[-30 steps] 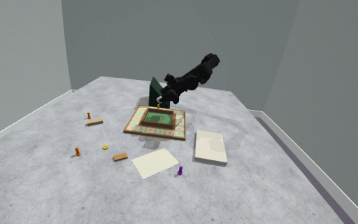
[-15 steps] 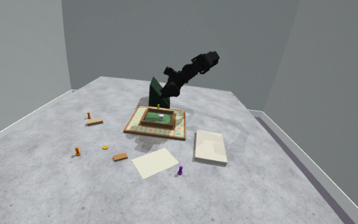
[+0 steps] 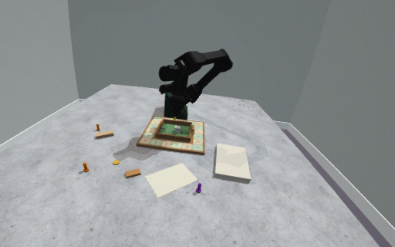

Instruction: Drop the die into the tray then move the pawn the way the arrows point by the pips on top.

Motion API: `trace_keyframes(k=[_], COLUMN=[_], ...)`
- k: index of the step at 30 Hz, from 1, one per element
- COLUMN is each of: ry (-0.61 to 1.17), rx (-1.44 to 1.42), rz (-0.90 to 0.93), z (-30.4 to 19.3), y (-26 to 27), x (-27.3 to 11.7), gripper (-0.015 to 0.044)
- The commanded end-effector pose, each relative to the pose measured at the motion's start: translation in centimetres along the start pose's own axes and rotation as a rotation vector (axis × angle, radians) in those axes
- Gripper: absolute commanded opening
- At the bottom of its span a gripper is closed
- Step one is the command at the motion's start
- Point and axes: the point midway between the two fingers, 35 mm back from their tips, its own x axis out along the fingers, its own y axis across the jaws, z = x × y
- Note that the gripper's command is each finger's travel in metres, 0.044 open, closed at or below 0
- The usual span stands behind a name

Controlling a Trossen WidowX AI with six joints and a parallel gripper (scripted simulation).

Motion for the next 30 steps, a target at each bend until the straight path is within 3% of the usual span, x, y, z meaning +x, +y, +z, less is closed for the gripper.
trace_keyframes(k=[1,6,16,30], ry=[-0.001,0.016,0.043,0.043], rx=[-0.173,-0.594,-1.427,-1.483], rz=[-0.003,0.004,0.050,0.056], z=[0.5,1.2,1.3,1.1], y=[-1.5,-4.6,-10.6,-10.8], x=[0.2,1.0,3.1,3.3], gripper=[0.0335,0.0204,0.0200,0.0200])
